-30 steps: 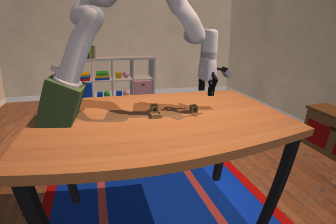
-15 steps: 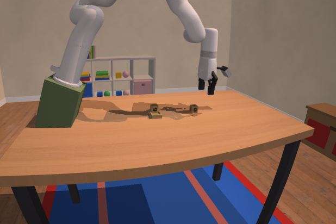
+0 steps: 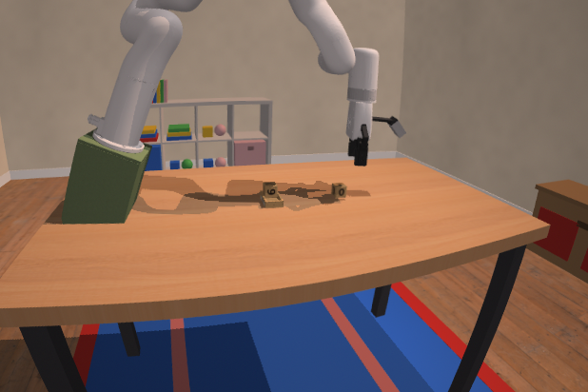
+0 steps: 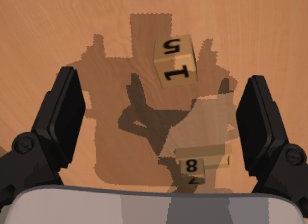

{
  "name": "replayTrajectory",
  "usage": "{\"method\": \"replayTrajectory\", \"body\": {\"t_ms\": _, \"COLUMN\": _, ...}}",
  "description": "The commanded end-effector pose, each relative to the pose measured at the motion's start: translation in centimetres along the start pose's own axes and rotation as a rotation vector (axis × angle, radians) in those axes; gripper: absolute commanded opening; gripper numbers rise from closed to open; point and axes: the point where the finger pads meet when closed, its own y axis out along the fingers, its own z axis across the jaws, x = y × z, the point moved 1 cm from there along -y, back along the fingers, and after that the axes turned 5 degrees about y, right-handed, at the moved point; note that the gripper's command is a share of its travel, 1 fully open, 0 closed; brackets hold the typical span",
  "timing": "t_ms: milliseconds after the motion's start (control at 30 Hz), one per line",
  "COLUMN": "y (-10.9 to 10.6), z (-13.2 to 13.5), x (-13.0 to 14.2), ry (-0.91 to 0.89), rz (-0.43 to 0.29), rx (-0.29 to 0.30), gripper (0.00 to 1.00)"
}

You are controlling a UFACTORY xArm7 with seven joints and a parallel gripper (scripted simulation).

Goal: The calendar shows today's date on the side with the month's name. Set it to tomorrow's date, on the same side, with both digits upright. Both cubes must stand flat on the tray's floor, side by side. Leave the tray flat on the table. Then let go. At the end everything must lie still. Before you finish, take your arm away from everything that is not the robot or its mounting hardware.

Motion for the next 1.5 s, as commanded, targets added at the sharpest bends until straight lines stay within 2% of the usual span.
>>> {"method": "replayTrajectory", "body": {"t_ms": 0, "y": -0.2, "z": 0.1, "x": 0.4, "ry": 0.157, "rz": 0.012, "rx": 0.013, "gripper": 1.00}}
{"method": "replayTrajectory", "body": {"t_ms": 100, "y": -0.3, "z": 0.2, "x": 0.8, "ry": 0.283, "rz": 0.013, "rx": 0.012, "gripper": 1.00}}
{"method": "replayTrajectory", "body": {"t_ms": 167, "y": -0.3, "z": 0.2, "x": 0.8, "ry": 0.283, "rz": 0.013, "rx": 0.012, "gripper": 1.00}}
{"method": "replayTrajectory", "body": {"t_ms": 233, "y": -0.3, "z": 0.3, "x": 1.2, "ry": 0.405, "rz": 0.014, "rx": 0.012, "gripper": 1.00}}
{"method": "replayTrajectory", "body": {"t_ms": 533, "y": -0.4, "z": 0.7, "x": 2.3, "ry": 0.730, "rz": 0.016, "rx": 0.009, "gripper": 1.00}}
{"method": "replayTrajectory", "body": {"t_ms": 667, "y": -0.4, "z": 0.9, "x": 2.8, "ry": 0.873, "rz": 0.016, "rx": 0.007, "gripper": 1.00}}
{"method": "replayTrajectory", "body": {"t_ms": 767, "y": -0.4, "z": 1.0, "x": 2.9, "ry": 0.903, "rz": 0.016, "rx": 0.007, "gripper": 1.00}}
{"method": "replayTrajectory", "body": {"t_ms": 833, "y": -0.4, "z": 1.1, "x": 3.3, "ry": 1.029, "rz": 0.015, "rx": 0.005, "gripper": 1.00}}
{"method": "replayTrajectory", "body": {"t_ms": 1033, "y": -0.4, "z": 1.4, "x": 4.0, "ry": 1.218, "rz": 0.014, "rx": 0.003, "gripper": 1.00}}
{"method": "replayTrajectory", "body": {"t_ms": 1300, "y": -0.4, "z": 1.5, "x": 4.2, "ry": 1.284, "rz": 0.013, "rx": 0.003, "gripper": 1.00}}
{"method": "replayTrajectory", "body": {"t_ms": 1333, "y": -0.4, "z": 1.5, "x": 4.2, "ry": 1.284, "rz": 0.013, "rx": 0.003, "gripper": 0.49}}
{"method": "replayTrajectory", "body": {"t_ms": 1467, "y": -0.4, "z": 1.5, "x": 4.2, "ry": 1.284, "rz": 0.013, "rx": 0.003, "gripper": 0.49}}
